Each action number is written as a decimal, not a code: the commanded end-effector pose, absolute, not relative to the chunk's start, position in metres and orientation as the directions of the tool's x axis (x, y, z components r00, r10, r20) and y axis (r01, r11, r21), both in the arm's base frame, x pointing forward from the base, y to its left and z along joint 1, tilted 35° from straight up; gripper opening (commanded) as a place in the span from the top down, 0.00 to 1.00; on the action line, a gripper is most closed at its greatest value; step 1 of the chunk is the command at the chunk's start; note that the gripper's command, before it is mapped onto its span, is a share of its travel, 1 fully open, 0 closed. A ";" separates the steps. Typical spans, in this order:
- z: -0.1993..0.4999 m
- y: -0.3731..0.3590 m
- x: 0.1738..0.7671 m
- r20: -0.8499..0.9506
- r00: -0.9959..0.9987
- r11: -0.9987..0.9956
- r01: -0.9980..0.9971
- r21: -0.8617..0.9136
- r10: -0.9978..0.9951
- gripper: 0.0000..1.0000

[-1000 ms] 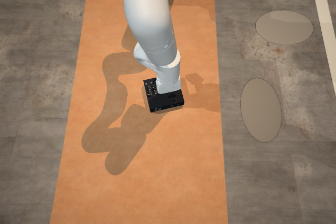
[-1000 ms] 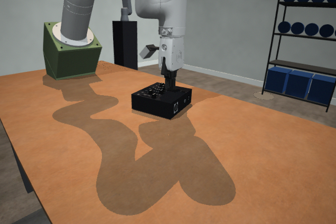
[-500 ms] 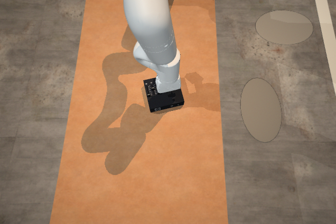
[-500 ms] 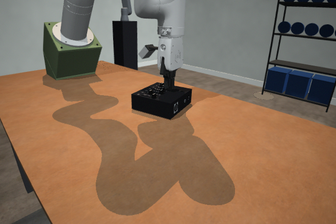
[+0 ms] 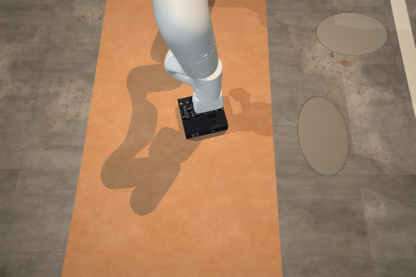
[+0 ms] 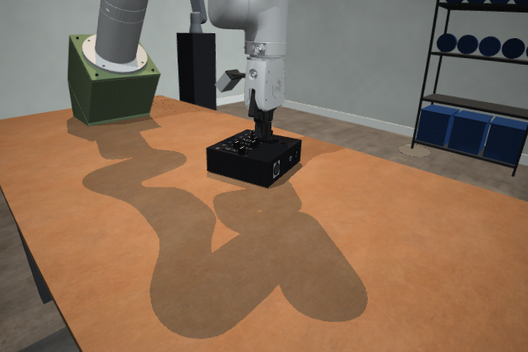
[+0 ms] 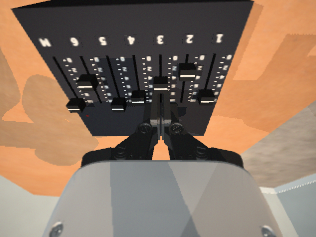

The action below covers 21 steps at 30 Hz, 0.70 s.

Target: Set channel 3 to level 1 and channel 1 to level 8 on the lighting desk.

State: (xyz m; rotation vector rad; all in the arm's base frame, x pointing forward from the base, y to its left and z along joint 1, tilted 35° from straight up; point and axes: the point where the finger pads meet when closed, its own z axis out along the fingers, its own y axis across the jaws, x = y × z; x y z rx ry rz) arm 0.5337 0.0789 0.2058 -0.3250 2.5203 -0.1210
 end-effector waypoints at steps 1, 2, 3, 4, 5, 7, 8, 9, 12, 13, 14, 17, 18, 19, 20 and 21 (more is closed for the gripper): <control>0.205 0.078 0.532 -0.547 -0.796 0.966 -0.205 -0.158 -0.258 1.00; 0.205 0.078 0.531 -0.547 -0.796 0.966 -0.205 -0.158 -0.258 1.00; 0.204 0.078 0.531 -0.547 -0.796 0.966 -0.205 -0.158 -0.258 1.00; 0.204 0.078 0.531 -0.547 -0.796 0.966 -0.205 -0.158 -0.258 1.00; 0.204 0.078 0.531 -0.547 -0.796 0.966 -0.205 -0.158 -0.258 1.00; 0.204 0.078 0.530 -0.547 -0.796 0.966 -0.205 -0.158 -0.258 1.00; 0.203 0.078 0.530 -0.547 -0.796 0.966 -0.205 -0.158 -0.258 1.00; 0.203 0.077 0.529 -0.547 -0.796 0.966 -0.205 -0.158 -0.258 1.00; 0.202 0.077 0.528 -0.547 -0.796 0.966 -0.205 -0.158 -0.258 1.00; 0.202 0.077 0.527 -0.547 -0.796 0.966 -0.205 -0.158 -0.258 1.00; 0.201 0.077 0.527 -0.547 -0.796 0.966 -0.205 -0.158 -0.258 1.00; 0.200 0.076 0.525 -0.547 -0.796 0.966 -0.205 -0.158 -0.258 1.00; 0.200 0.076 0.525 -0.547 -0.796 0.966 -0.205 -0.158 -0.258 1.00; 0.200 0.076 0.525 -0.547 -0.796 0.966 -0.205 -0.158 -0.258 1.00; 0.200 0.076 0.524 -0.547 -0.796 0.966 -0.205 -0.158 -0.258 1.00; 0.200 0.076 0.524 -0.547 -0.796 0.966 -0.205 -0.158 -0.258 1.00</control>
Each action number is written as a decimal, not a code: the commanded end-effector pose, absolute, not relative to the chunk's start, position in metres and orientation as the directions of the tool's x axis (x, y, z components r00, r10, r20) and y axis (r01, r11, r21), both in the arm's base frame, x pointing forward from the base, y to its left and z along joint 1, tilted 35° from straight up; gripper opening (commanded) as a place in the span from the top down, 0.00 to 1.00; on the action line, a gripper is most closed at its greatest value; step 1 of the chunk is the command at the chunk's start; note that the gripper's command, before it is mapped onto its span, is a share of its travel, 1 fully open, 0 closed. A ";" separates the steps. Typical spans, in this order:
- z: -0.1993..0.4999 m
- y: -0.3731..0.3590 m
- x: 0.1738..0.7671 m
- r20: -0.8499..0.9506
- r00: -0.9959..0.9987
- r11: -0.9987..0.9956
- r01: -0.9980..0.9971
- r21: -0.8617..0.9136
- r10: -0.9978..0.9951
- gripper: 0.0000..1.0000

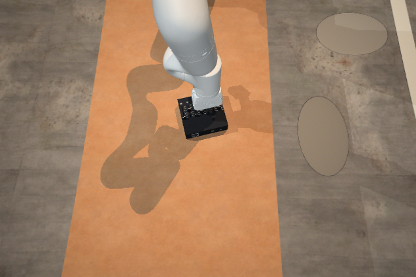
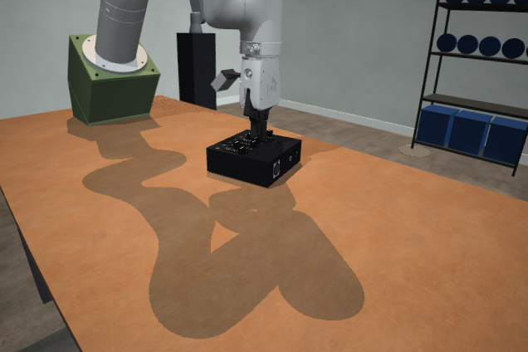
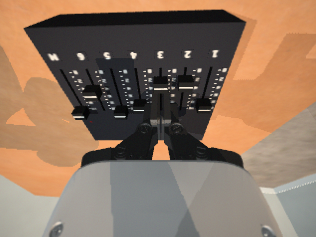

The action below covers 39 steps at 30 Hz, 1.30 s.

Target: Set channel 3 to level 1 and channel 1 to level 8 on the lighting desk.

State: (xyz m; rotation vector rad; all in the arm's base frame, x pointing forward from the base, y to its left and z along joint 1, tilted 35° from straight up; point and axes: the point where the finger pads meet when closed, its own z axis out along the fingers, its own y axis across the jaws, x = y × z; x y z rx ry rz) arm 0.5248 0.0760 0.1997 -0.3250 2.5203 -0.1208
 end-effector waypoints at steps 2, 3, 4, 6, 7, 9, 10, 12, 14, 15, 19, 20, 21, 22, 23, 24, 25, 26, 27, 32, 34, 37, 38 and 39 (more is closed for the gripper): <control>0.199 0.076 0.524 -0.547 -0.796 0.966 -0.205 -0.158 -0.258 1.00; 0.199 0.076 0.524 -0.547 -0.796 0.966 -0.205 -0.158 -0.258 1.00; 0.199 0.075 0.523 -0.547 -0.796 0.966 -0.205 -0.158 -0.258 1.00; 0.199 0.075 0.523 -0.547 -0.796 0.966 -0.205 -0.158 -0.258 1.00; 0.198 0.075 0.522 -0.547 -0.796 0.966 -0.205 -0.158 -0.258 1.00; 0.198 0.075 0.522 -0.547 -0.796 0.966 -0.205 -0.158 -0.258 1.00; 0.198 0.075 0.522 -0.547 -0.796 0.966 -0.205 -0.158 -0.258 1.00; 0.198 0.075 0.521 -0.547 -0.796 0.966 -0.205 -0.158 -0.258 1.00; 0.198 0.075 0.521 -0.547 -0.796 0.966 -0.205 -0.158 -0.258 1.00; 0.197 0.075 0.521 -0.547 -0.796 0.966 -0.205 -0.158 -0.258 1.00; 0.197 0.075 0.521 -0.547 -0.796 0.966 -0.205 -0.158 -0.258 1.00; 0.197 0.075 0.521 -0.547 -0.796 0.966 -0.205 -0.158 -0.258 1.00; 0.197 0.075 0.521 -0.547 -0.796 0.966 -0.205 -0.158 -0.258 1.00; 0.197 0.075 0.521 -0.547 -0.796 0.966 -0.205 -0.158 -0.258 1.00; 0.197 0.075 0.521 -0.547 -0.796 0.966 -0.205 -0.158 -0.258 1.00; 0.197 0.075 0.521 -0.547 -0.796 0.966 -0.205 -0.158 -0.258 1.00; 0.197 0.075 0.521 -0.547 -0.796 0.966 -0.205 -0.158 -0.258 1.00; 0.197 0.075 0.521 -0.547 -0.796 0.966 -0.205 -0.158 -0.258 1.00; 0.197 0.075 0.521 -0.547 -0.796 0.966 -0.205 -0.158 -0.258 1.00; 0.197 0.075 0.521 -0.547 -0.796 0.966 -0.205 -0.158 -0.258 1.00; 0.197 0.075 0.521 -0.547 -0.796 0.966 -0.205 -0.158 -0.258 1.00; 0.197 0.075 0.521 -0.547 -0.796 0.966 -0.205 -0.158 -0.258 1.00; 0.197 0.075 0.521 -0.547 -0.796 0.966 -0.205 -0.158 -0.258 1.00; 0.197 0.075 0.521 -0.547 -0.796 0.966 -0.205 -0.158 -0.258 1.00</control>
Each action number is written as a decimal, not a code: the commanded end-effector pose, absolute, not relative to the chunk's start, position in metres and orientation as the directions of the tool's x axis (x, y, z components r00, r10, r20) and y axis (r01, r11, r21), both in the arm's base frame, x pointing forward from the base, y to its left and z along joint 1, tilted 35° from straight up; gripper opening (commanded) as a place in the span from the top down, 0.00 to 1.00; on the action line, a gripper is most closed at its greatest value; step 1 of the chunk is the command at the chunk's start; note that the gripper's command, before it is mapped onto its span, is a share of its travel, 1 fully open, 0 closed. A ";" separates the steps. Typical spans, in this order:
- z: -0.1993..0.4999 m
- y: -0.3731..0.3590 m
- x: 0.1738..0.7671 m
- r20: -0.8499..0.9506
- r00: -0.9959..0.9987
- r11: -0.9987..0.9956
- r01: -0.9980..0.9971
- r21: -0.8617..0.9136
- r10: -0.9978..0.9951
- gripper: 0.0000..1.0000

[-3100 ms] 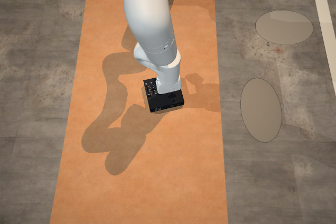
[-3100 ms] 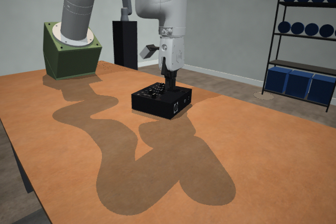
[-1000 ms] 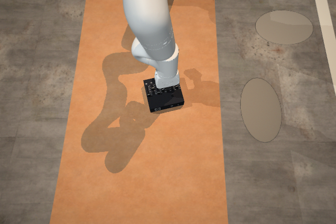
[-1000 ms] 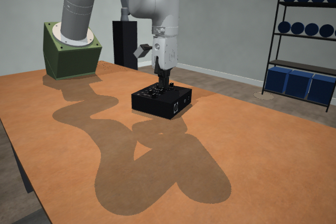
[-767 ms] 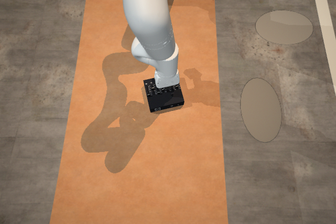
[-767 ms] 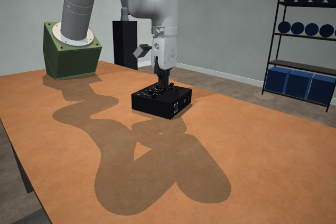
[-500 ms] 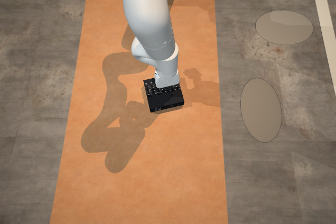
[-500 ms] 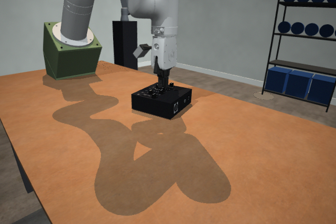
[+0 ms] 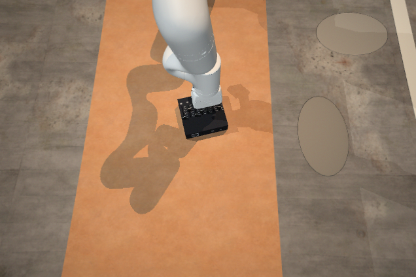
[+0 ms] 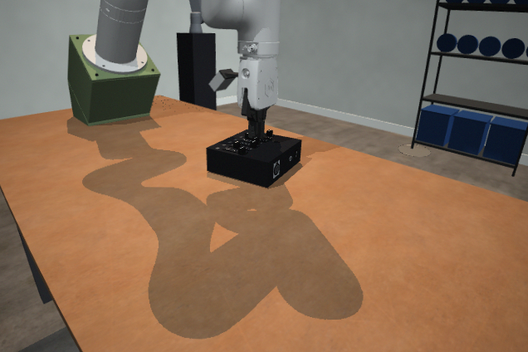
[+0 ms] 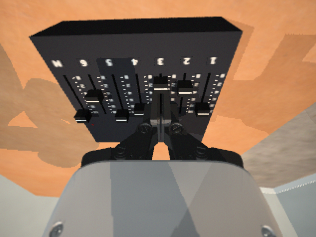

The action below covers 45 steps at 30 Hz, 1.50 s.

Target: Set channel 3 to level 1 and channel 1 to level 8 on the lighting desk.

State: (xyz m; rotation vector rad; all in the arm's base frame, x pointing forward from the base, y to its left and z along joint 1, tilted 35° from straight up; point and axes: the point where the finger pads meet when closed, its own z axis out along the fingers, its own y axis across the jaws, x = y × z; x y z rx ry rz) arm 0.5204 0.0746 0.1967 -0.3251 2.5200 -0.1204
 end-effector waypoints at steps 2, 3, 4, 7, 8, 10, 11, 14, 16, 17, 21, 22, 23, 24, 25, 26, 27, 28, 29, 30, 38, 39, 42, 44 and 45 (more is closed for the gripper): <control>0.197 0.075 0.521 -0.547 -0.796 0.966 -0.205 -0.158 -0.258 1.00; 0.197 0.075 0.521 -0.547 -0.796 0.966 -0.205 -0.158 -0.258 1.00; 0.197 0.075 0.521 -0.547 -0.796 0.966 -0.205 -0.158 -0.258 1.00; 0.198 0.075 0.521 -0.547 -0.796 0.966 -0.205 -0.158 -0.258 1.00; 0.198 0.075 0.522 -0.547 -0.796 0.966 -0.205 -0.158 -0.258 1.00; 0.199 0.075 0.523 -0.547 -0.796 0.966 -0.205 -0.158 -0.258 1.00; 0.199 0.075 0.523 -0.547 -0.796 0.966 -0.205 -0.157 -0.258 1.00; 0.199 0.076 0.524 -0.547 -0.796 0.966 -0.205 -0.157 -0.258 1.00; 0.200 0.076 0.524 -0.547 -0.796 0.966 -0.205 -0.157 -0.258 1.00; 0.200 0.076 0.525 -0.547 -0.796 0.966 -0.205 -0.157 -0.258 1.00; 0.200 0.076 0.525 -0.547 -0.796 0.966 -0.205 -0.157 -0.258 1.00; 0.200 0.076 0.525 -0.547 -0.796 0.966 -0.205 -0.157 -0.258 1.00; 0.201 0.076 0.525 -0.547 -0.796 0.966 -0.205 -0.157 -0.258 1.00; 0.201 0.076 0.525 -0.547 -0.796 0.966 -0.205 -0.157 -0.258 1.00; 0.201 0.076 0.525 -0.547 -0.796 0.966 -0.205 -0.158 -0.258 1.00; 0.202 0.076 0.524 -0.547 -0.796 0.966 -0.205 -0.158 -0.258 1.00; 0.203 0.076 0.523 -0.547 -0.796 0.966 -0.205 -0.158 -0.258 1.00; 0.205 0.076 0.522 -0.547 -0.796 0.966 -0.205 -0.158 -0.258 1.00; 0.205 0.076 0.522 -0.547 -0.796 0.966 -0.205 -0.158 -0.258 1.00; 0.205 0.076 0.522 -0.547 -0.796 0.966 -0.205 -0.158 -0.258 1.00; 0.224 0.077 0.509 -0.547 -0.796 0.966 -0.205 -0.158 -0.258 1.00; 0.226 0.077 0.508 -0.547 -0.796 0.966 -0.205 -0.158 -0.258 1.00; 0.231 0.077 0.504 -0.547 -0.796 0.966 -0.205 -0.158 -0.258 1.00; 0.232 0.077 0.503 -0.547 -0.796 0.966 -0.205 -0.158 -0.258 1.00; 0.233 0.077 0.503 -0.547 -0.796 0.966 -0.205 -0.158 -0.258 1.00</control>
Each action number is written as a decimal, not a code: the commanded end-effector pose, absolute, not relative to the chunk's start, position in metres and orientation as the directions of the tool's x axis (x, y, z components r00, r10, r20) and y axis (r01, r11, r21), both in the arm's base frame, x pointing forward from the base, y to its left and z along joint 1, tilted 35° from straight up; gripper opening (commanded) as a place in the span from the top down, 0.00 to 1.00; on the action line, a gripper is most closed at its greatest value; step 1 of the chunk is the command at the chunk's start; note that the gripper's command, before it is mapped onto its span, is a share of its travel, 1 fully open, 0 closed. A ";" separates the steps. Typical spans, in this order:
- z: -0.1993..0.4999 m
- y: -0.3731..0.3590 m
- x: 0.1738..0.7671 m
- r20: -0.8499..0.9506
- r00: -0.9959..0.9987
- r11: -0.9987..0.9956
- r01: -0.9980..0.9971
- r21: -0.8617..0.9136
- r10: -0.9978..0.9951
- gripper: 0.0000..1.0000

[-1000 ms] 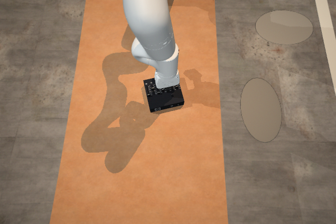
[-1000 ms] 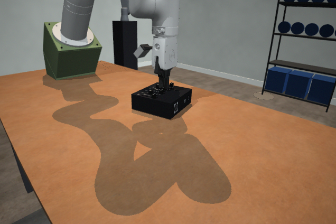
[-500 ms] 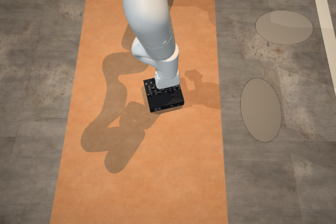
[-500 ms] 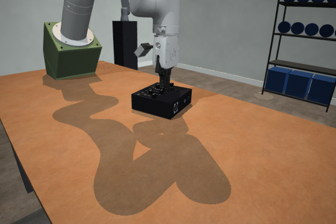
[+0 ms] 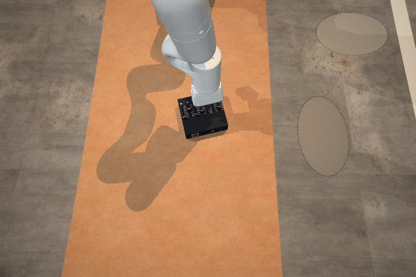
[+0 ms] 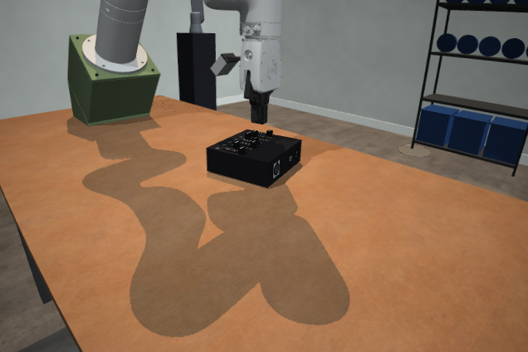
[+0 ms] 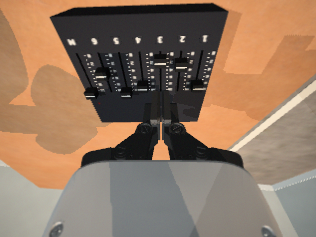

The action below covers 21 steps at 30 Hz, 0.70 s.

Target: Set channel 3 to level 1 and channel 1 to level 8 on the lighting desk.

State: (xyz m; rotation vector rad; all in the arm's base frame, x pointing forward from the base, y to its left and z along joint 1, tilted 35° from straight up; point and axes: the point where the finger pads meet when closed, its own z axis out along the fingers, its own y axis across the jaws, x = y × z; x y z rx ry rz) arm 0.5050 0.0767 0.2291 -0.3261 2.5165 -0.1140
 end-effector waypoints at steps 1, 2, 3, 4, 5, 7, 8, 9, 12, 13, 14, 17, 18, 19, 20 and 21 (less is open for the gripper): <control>0.233 0.077 0.503 -0.547 -0.796 0.966 -0.205 -0.158 -0.258 1.00; 0.233 0.077 0.503 -0.547 -0.796 0.966 -0.205 -0.158 -0.258 1.00; 0.233 0.077 0.503 -0.547 -0.796 0.966 -0.205 -0.158 -0.258 1.00; 0.233 0.077 0.503 -0.547 -0.796 0.966 -0.205 -0.158 -0.258 1.00; 0.233 0.077 0.503 -0.547 -0.796 0.966 -0.205 -0.158 -0.258 1.00; 0.233 0.077 0.503 -0.547 -0.796 0.966 -0.205 -0.158 -0.258 1.00; 0.233 0.077 0.503 -0.547 -0.796 0.966 -0.205 -0.158 -0.258 1.00; 0.233 0.077 0.503 -0.547 -0.796 0.966 -0.205 -0.158 -0.258 1.00; 0.233 0.077 0.503 -0.547 -0.796 0.966 -0.205 -0.158 -0.258 1.00; 0.233 0.077 0.503 -0.547 -0.796 0.966 -0.205 -0.158 -0.258 1.00; 0.233 0.077 0.503 -0.547 -0.796 0.966 -0.205 -0.158 -0.258 1.00; 0.234 0.077 0.503 -0.547 -0.796 0.966 -0.205 -0.158 -0.258 0.00; 0.234 0.077 0.503 -0.547 -0.796 0.966 -0.205 -0.158 -0.258 0.00; 0.234 0.077 0.503 -0.547 -0.796 0.966 -0.205 -0.158 -0.258 0.00; 0.234 0.077 0.502 -0.547 -0.796 0.966 -0.205 -0.158 -0.258 0.00; 0.234 0.077 0.502 -0.547 -0.796 0.966 -0.205 -0.158 -0.258 0.00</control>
